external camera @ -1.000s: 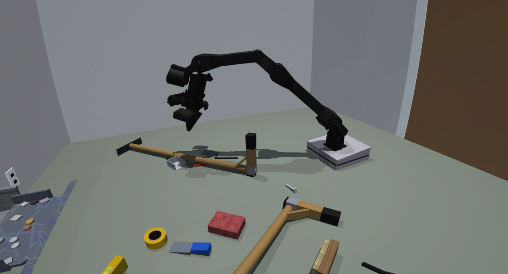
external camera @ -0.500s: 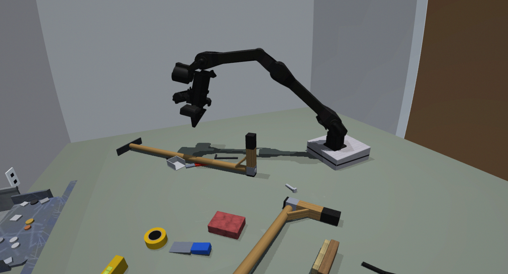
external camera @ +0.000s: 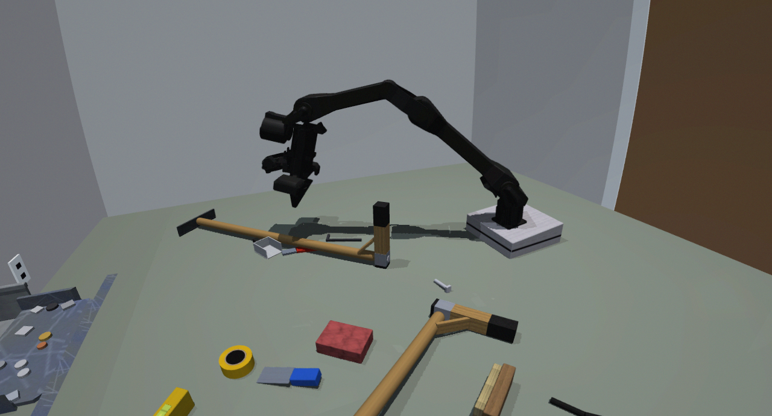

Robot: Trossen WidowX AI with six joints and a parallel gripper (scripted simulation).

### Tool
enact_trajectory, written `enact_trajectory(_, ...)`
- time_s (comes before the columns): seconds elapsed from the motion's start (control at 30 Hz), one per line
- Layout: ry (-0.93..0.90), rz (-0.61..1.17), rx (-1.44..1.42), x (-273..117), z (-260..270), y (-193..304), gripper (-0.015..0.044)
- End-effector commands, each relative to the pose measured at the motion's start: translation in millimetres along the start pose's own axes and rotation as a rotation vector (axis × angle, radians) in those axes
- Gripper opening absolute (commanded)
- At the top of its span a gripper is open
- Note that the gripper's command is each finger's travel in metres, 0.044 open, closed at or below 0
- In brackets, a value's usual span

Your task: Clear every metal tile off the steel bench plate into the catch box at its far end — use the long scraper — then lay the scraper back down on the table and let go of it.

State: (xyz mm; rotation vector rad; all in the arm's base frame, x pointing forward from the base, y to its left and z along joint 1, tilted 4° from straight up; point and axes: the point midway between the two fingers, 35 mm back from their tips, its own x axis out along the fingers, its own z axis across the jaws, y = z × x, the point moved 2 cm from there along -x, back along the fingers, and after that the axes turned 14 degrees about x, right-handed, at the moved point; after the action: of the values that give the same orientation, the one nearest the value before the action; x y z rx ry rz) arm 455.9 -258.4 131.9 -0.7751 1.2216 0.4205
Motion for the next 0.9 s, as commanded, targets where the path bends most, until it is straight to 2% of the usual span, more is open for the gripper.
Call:
enact_trajectory(0.0,0.002,0.010,-0.007,13.3,-0.7,3.1,0.0000)
enact_trajectory(0.87,0.010,0.031,-0.017,70.4,-4.0,18.0,0.0000)
